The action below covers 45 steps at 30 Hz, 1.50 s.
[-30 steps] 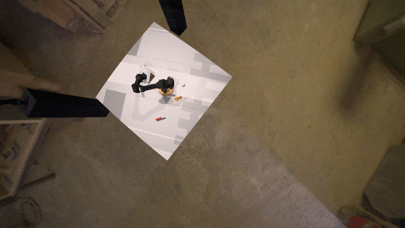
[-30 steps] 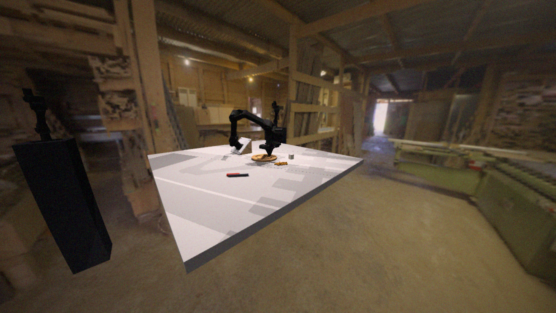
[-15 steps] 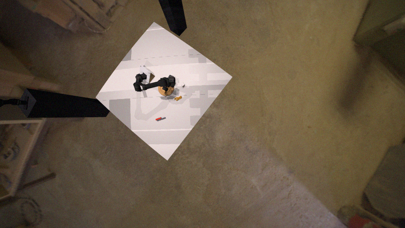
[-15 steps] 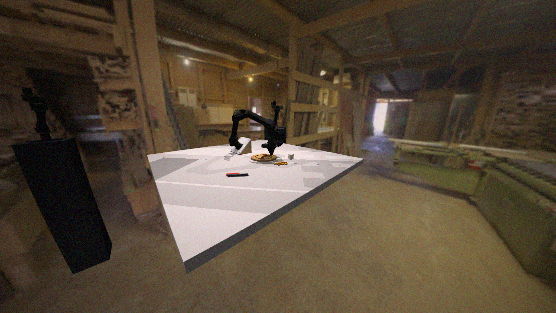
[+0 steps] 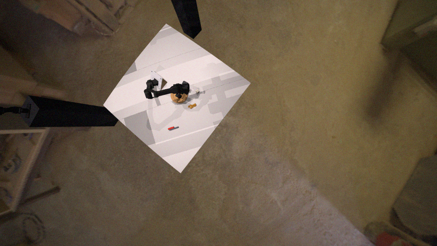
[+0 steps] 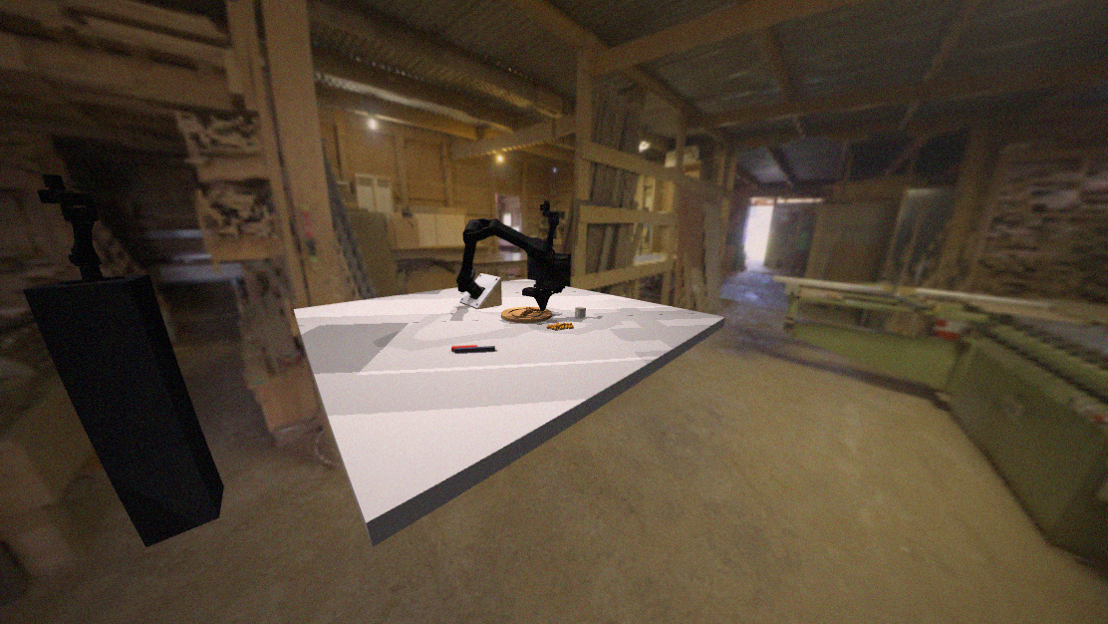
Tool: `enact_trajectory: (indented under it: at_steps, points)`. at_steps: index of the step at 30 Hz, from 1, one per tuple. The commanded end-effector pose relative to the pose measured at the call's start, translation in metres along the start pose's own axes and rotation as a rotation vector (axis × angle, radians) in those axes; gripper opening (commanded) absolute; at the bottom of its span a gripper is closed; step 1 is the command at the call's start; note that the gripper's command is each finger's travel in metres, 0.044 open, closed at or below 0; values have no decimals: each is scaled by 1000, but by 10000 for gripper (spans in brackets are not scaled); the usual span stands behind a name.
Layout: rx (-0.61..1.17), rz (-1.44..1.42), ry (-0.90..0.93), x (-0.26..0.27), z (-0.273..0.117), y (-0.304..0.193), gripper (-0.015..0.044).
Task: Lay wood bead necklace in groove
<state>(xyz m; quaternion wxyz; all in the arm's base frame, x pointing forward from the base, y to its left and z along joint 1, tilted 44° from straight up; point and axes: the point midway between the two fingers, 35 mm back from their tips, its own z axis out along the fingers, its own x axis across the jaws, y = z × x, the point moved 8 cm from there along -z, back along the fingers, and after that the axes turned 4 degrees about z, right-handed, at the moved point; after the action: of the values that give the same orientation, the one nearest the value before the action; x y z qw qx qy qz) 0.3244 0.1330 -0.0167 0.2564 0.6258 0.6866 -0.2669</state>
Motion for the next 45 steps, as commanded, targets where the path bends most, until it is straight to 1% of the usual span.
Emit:
enact_trajectory:
  at_steps: [1,18,39,41,45]
  points:
    - [11,-4,-4,-1,3,-1,0]
    - [7,-5,-5,-1,-1,-1,440]
    - [11,-4,-3,-1,-5,-1,440]
    - [11,-32,-3,-2,-8,-4,388]
    - [12,-199,-1,-8,-30,-23,282]
